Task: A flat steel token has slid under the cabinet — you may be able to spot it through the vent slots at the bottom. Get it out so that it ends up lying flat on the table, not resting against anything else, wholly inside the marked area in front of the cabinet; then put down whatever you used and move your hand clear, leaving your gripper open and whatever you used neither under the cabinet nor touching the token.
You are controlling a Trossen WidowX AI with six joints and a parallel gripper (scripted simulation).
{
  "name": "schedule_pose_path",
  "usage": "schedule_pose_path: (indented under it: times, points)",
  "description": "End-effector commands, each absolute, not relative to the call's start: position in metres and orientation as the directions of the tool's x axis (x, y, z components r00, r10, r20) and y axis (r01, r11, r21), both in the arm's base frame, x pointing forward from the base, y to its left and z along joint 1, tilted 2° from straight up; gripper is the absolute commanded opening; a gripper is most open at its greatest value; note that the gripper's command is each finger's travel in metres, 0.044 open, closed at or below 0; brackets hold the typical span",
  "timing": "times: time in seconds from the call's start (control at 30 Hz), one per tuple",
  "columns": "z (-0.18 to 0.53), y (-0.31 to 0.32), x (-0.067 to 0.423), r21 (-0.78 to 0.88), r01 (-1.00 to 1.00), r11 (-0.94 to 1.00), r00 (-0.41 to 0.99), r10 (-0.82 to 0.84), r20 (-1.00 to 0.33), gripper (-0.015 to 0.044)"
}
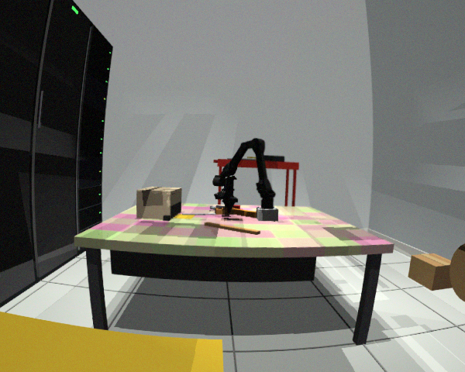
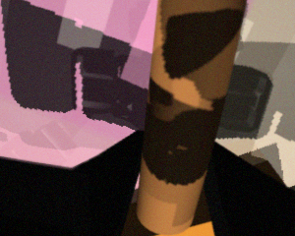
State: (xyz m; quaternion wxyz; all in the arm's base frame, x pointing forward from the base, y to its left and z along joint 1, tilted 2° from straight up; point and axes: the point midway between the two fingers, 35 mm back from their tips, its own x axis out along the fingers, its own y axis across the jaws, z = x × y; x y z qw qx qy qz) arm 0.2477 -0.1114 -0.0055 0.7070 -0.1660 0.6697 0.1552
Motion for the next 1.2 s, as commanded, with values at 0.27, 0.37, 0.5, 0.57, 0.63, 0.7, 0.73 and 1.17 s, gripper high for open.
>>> schedule_pose_path:
  times: [0.27, 0.37, 0.5, 0.57, 0.63, 0.7, 0.73, 1.17]
  points:
    - [-0.0053, -0.1124, 0.2477, -0.029, -0.441, 0.897, 0.055, -0.005, -0.998, 0.0200]
    - [-0.0052, -0.1125, 0.2479, -0.029, -0.441, 0.897, 0.055, -0.005, -0.998, 0.0200]
    - [-0.0053, -0.1124, 0.2477, -0.032, -0.441, 0.897, 0.059, -0.006, -0.998, 0.0253]
    - [-0.0052, -0.1124, 0.2476, -0.032, -0.441, 0.897, 0.059, -0.006, -0.998, 0.0270]
    - [-0.0061, -0.1123, 0.2474, -0.032, -0.441, 0.897, 0.059, -0.006, -0.998, 0.0270]
    - [-0.0061, -0.1123, 0.2474, -0.032, -0.441, 0.897, 0.059, -0.006, -0.998, 0.0270]
    - [-0.0061, -0.1123, 0.2472, -0.032, -0.441, 0.897, 0.059, -0.006, -0.998, 0.0270]
    - [-0.0073, -0.1124, 0.2471, -0.032, -0.441, 0.897, 0.058, -0.007, -0.998, 0.0165]
